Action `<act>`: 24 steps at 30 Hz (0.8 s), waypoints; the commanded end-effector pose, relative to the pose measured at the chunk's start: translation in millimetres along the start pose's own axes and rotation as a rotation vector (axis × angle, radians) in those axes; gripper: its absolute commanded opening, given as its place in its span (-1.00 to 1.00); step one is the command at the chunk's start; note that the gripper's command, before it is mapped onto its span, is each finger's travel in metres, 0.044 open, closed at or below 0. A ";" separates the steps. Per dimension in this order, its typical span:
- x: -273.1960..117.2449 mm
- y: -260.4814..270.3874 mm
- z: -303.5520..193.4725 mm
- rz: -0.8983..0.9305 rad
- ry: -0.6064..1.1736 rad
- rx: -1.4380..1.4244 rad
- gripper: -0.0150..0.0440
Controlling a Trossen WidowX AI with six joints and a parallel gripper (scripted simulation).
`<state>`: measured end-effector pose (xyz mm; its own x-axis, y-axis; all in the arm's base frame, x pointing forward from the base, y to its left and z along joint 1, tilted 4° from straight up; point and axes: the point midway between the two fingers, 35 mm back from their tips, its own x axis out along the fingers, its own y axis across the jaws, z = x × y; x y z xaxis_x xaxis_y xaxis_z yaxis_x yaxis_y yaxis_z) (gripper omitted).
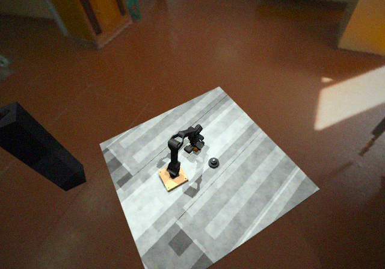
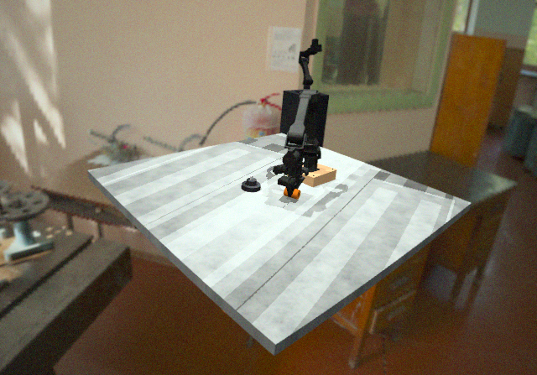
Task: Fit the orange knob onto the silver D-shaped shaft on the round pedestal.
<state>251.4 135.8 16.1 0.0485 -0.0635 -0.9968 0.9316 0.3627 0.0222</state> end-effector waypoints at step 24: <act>-0.5 -0.1 -0.5 0.000 0.003 -0.666 0.11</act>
<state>251.5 135.9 16.1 0.0486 -0.0634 -0.9968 0.5907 0.8066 -0.0225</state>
